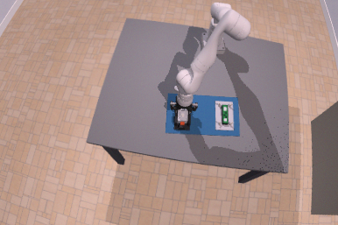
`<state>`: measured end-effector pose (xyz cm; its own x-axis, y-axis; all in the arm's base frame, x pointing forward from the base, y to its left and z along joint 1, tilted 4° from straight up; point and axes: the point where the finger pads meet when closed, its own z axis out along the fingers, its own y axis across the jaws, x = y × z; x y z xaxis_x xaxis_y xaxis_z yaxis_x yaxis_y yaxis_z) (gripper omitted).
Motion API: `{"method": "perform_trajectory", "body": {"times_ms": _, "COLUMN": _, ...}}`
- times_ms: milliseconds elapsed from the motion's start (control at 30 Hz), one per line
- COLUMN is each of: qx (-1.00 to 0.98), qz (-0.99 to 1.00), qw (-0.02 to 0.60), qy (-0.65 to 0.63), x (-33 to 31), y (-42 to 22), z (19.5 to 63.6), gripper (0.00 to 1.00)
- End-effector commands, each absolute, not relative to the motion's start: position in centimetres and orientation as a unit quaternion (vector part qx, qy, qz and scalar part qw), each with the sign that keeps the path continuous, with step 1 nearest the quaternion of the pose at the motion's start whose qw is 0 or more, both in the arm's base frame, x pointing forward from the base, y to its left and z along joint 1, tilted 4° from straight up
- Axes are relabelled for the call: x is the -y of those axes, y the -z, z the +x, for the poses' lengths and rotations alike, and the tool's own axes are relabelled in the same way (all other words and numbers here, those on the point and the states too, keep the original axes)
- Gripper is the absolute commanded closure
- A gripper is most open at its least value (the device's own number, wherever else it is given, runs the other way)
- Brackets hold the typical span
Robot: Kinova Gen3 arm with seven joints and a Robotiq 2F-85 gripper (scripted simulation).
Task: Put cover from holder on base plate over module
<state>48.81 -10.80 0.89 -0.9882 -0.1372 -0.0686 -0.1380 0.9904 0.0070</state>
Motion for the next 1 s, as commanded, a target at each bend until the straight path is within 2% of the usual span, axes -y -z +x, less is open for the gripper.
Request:
{"method": "perform_trajectory", "body": {"times_ms": 0, "qx": -0.997, "qz": -0.069, "qw": 0.035, "qy": -0.006, "x": 10.81, "y": -0.97, "z": 48.87, "gripper": 0.30}}
{"method": "perform_trajectory", "body": {"times_ms": 200, "qx": -0.997, "qz": -0.069, "qw": 0.035, "qy": -0.006, "x": 10.81, "y": -0.97, "z": 48.87, "gripper": 0.30}}
{"method": "perform_trajectory", "body": {"times_ms": 233, "qx": -0.997, "qz": -0.069, "qw": 0.035, "qy": -0.006, "x": 10.81, "y": -0.97, "z": 48.87, "gripper": 1.00}}
{"method": "perform_trajectory", "body": {"times_ms": 967, "qx": -0.997, "qz": -0.069, "qw": 0.035, "qy": -0.006, "x": 10.82, "y": -1.01, "z": 48.87, "gripper": 1.00}}
